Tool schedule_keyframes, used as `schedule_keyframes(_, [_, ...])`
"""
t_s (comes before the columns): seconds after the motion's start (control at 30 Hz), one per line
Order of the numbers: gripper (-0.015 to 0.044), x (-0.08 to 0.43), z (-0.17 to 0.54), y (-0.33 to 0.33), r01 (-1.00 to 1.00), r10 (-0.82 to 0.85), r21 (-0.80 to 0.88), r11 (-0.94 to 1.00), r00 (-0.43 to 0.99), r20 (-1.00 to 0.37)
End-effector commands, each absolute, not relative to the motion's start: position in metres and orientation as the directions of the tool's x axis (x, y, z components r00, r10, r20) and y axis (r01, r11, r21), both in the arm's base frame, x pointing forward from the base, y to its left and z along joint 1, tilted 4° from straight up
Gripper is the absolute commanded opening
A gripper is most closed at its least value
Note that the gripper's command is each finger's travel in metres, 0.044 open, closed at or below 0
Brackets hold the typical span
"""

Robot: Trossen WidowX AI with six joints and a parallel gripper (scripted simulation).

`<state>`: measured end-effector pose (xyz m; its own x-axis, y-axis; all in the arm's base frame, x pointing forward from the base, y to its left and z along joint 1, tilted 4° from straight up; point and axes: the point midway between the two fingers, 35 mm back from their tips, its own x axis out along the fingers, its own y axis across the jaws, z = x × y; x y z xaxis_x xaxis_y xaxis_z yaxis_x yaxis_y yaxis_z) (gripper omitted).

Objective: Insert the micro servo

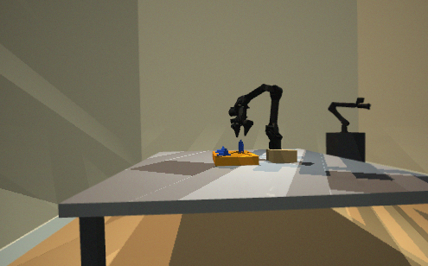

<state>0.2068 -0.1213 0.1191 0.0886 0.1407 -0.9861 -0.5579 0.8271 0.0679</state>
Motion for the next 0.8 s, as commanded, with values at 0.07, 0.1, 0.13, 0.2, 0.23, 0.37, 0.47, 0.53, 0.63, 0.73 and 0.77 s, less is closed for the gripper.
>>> schedule_keyframes(0.07, [0.0440,0.209,0.116,-0.106,-0.698,0.108,0.040,0.715,0.054,-0.993])
schedule_keyframes(0.1, [0.0440,0.209,0.116,-0.103,-0.721,0.102,0.036,0.692,0.049,-0.994])
schedule_keyframes(0.13, [0.0440,0.210,0.115,-0.100,-0.744,0.096,0.031,0.667,0.044,-0.994])
schedule_keyframes(0.2, [0.0440,0.211,0.114,-0.094,-0.785,0.084,0.024,0.619,0.036,-0.996])
schedule_keyframes(0.23, [0.0440,0.211,0.114,-0.092,-0.803,0.078,0.021,0.595,0.032,-0.996])
schedule_keyframes(0.37, [0.0440,0.212,0.113,-0.082,-0.873,0.051,0.010,0.487,0.017,-0.999])
schedule_keyframes(0.47, [0.0440,0.213,0.112,-0.074,-0.916,0.029,0.005,0.400,0.008,-1.000])
schedule_keyframes(0.53, [0.0440,0.213,0.111,-0.069,-0.941,0.015,0.002,0.340,0.003,-1.000])
schedule_keyframes(0.63, [0.0440,0.213,0.110,-0.062,-0.969,-0.008,0.001,0.246,-0.003,-1.000])
schedule_keyframes(0.73, [0.0440,0.213,0.109,-0.055,-0.989,-0.031,0.001,0.151,-0.006,-1.000])
schedule_keyframes(0.77, [0.0440,0.213,0.109,-0.052,-0.993,-0.039,0.002,0.118,-0.006,-0.999])
